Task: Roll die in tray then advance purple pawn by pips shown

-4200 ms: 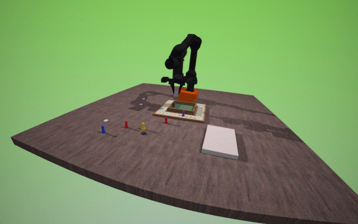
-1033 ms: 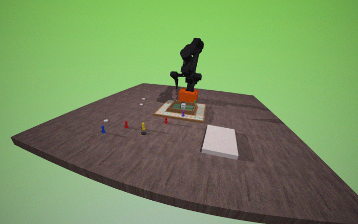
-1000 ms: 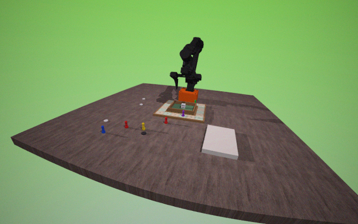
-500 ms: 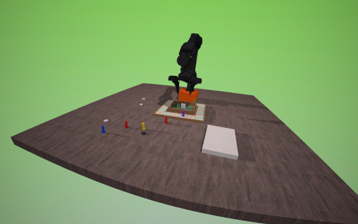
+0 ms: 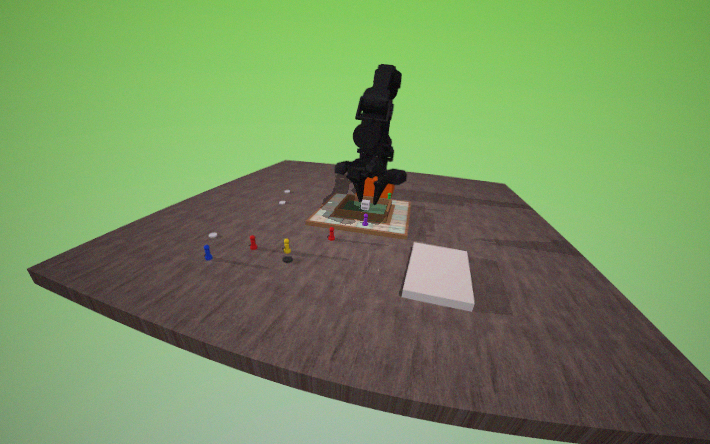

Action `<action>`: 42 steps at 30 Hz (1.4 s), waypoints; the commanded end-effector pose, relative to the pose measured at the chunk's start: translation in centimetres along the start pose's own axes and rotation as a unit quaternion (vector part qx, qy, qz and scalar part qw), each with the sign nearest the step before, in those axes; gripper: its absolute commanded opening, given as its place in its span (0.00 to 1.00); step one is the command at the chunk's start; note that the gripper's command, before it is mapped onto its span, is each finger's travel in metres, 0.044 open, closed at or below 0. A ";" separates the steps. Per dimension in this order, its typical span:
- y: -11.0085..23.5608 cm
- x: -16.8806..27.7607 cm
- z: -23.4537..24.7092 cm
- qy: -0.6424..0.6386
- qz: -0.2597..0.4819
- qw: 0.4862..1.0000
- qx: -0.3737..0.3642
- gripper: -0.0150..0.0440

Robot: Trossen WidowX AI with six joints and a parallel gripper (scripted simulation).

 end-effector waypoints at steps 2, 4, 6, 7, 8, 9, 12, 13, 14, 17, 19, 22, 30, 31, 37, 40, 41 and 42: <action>-1.5 -0.2 0.1 -0.004 0.000 1.000 0.002 0.59; -1.5 -0.2 0.1 -0.004 0.000 1.000 0.002 0.59; -1.5 -0.2 0.1 -0.004 0.000 1.000 0.002 0.59; -1.6 -0.2 0.1 -0.004 0.000 1.000 0.002 0.59; -1.7 -0.2 0.1 -0.004 0.000 1.000 0.002 0.59; -1.9 -0.2 0.1 -0.004 0.000 1.000 0.002 0.59; -2.4 -0.3 0.1 -0.004 0.000 1.000 0.002 0.59; -2.6 -0.3 0.1 -0.004 0.000 1.000 0.002 0.59; -2.7 -0.3 0.1 -0.004 0.000 1.000 0.002 0.59; -3.2 -0.3 0.1 -0.004 0.000 1.000 0.002 0.59; -3.6 -0.3 0.1 -0.004 0.000 1.000 0.002 0.59; -4.1 -0.3 0.1 -0.004 0.000 1.000 0.002 0.59; -5.4 -0.3 0.0 -0.004 0.000 1.000 0.002 0.59; -5.5 -0.2 0.0 -0.004 0.000 1.000 0.002 0.59; -5.6 -0.2 0.0 -0.004 0.000 1.000 0.002 0.42; -5.6 -0.2 0.0 -0.004 0.000 1.000 0.002 0.35; -5.6 -0.2 0.0 -0.004 0.000 1.000 0.002 0.34; -5.6 -0.2 0.0 -0.004 0.000 1.000 0.002 0.33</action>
Point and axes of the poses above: the point midway between the two fingers, 35 mm back from their tips, its own y axis back along the fingers, its own z axis across the jaws, x = y × z, the point moved 4 cm from there along y, back along the fingers, and after that the axes turned 10 degrees about -y, right-handed, at the moved point
